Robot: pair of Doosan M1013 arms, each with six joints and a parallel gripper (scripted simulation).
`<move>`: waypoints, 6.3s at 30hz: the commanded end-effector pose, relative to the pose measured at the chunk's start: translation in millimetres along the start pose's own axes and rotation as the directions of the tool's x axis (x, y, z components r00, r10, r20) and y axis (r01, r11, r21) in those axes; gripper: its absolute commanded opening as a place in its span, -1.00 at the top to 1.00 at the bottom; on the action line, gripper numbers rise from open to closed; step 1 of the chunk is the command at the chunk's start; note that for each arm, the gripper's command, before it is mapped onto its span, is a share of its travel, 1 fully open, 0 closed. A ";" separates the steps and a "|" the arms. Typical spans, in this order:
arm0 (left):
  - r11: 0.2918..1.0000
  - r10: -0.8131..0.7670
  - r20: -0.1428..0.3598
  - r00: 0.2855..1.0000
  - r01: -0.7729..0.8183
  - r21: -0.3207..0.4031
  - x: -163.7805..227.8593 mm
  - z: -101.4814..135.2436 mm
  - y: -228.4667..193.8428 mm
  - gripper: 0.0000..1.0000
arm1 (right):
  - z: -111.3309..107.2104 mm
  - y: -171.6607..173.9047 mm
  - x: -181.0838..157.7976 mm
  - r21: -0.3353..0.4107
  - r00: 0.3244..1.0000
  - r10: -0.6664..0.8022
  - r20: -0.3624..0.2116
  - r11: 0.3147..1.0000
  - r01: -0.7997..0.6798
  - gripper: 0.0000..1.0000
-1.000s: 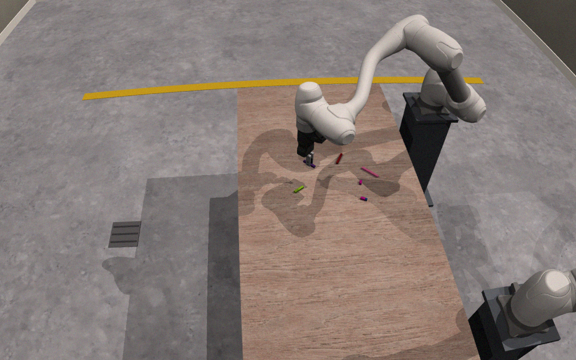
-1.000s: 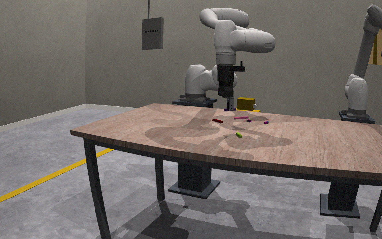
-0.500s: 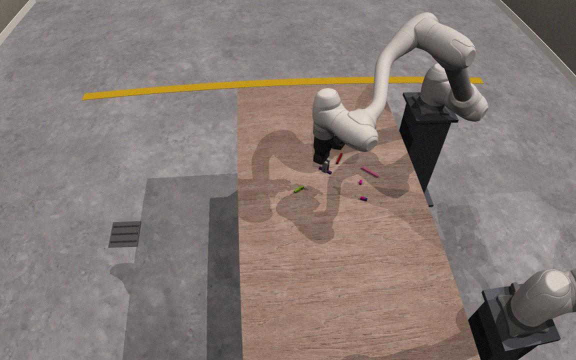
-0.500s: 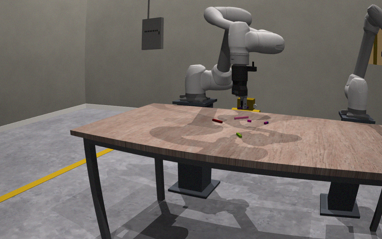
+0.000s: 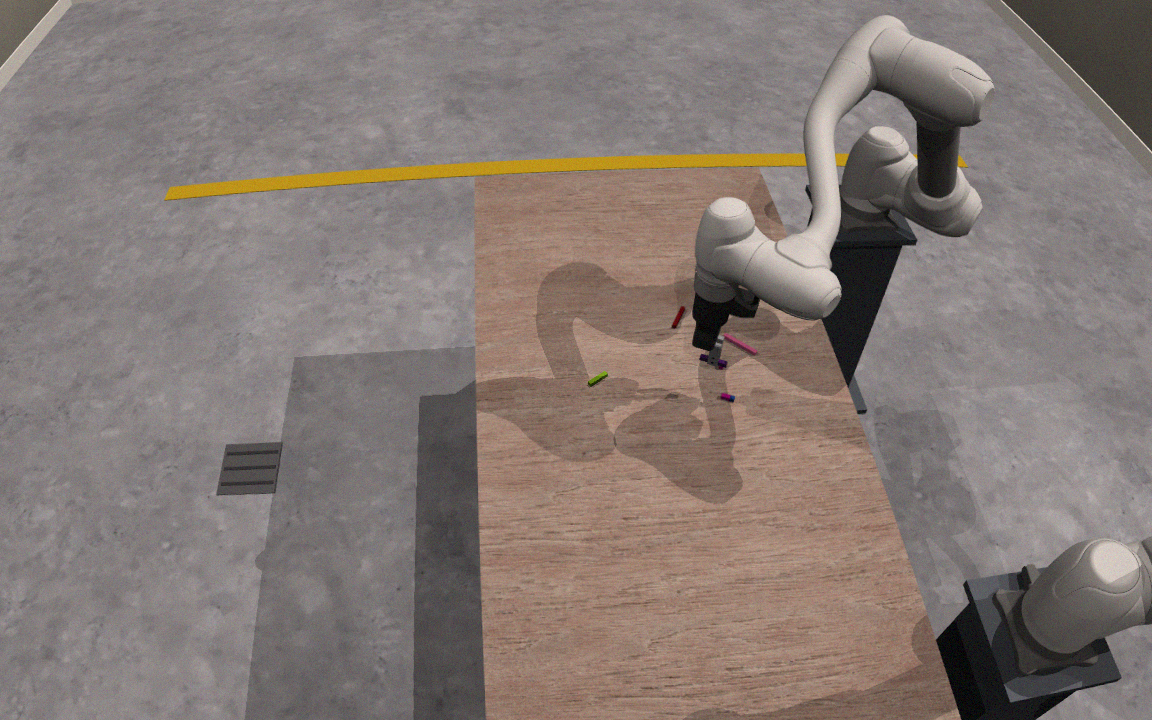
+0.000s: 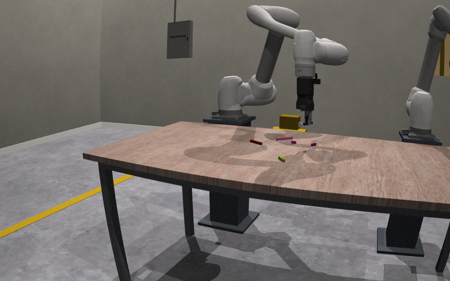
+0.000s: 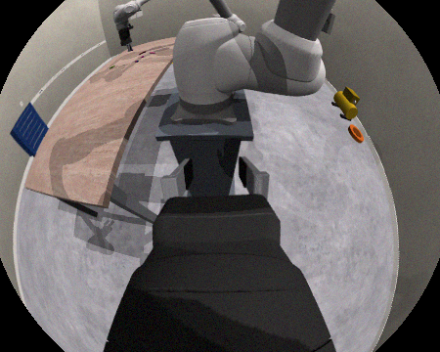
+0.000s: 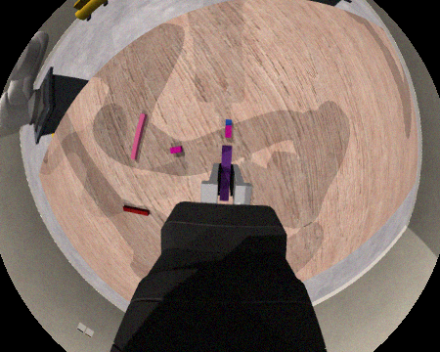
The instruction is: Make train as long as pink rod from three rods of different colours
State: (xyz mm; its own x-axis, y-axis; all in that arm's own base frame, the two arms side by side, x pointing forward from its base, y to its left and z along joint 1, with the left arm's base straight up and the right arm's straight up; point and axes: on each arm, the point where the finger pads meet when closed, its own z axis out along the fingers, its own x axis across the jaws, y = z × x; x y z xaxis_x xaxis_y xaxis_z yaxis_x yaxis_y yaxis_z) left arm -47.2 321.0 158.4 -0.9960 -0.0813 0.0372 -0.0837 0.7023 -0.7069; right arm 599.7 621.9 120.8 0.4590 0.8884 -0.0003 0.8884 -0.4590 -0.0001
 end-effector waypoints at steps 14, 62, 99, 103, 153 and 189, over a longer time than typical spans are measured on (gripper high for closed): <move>1.000 0.000 0.000 1.000 0.000 -0.001 0.1 -0.5 -0.1 -1.00 | 2.2 -1.1 0.4 0.000 1.000 -0.001 -0.002 1.000 0.001 0.52; 1.000 0.000 0.000 1.000 0.000 -0.001 0.1 -0.5 -0.1 -1.00 | 86.9 -0.6 2.9 0.000 1.000 -0.001 -0.002 1.000 0.001 0.52; 1.000 0.000 0.000 1.000 0.000 -0.001 0.1 -0.5 -0.1 -1.00 | 94.7 -0.6 2.9 0.000 1.000 -0.001 -0.002 1.000 0.001 0.52; 1.000 0.000 0.000 1.000 0.000 -0.001 0.1 -0.5 -0.1 -1.00 | 96.0 -0.6 2.9 0.000 1.000 -0.001 -0.002 1.000 0.001 0.52; 1.000 0.000 0.000 1.000 0.000 -0.001 0.1 -0.5 -0.1 -1.00 | 97.7 -1.3 2.9 0.000 1.000 -0.001 -0.002 1.000 0.001 0.52; 1.000 0.000 0.000 1.000 0.000 -0.001 0.1 -0.5 -0.1 -1.00 | 97.7 -3.6 2.9 0.000 1.000 -0.001 -0.002 1.000 0.001 0.28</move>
State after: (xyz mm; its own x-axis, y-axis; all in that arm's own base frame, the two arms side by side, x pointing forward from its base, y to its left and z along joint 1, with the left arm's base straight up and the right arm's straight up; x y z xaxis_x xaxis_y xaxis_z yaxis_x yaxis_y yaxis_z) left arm -47.2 321.0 158.4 -0.9960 -0.0813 0.0372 -0.0837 0.7023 -0.7069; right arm 597.5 625.7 22.0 0.4578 0.8891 -0.0003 0.8891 -0.4578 0.0001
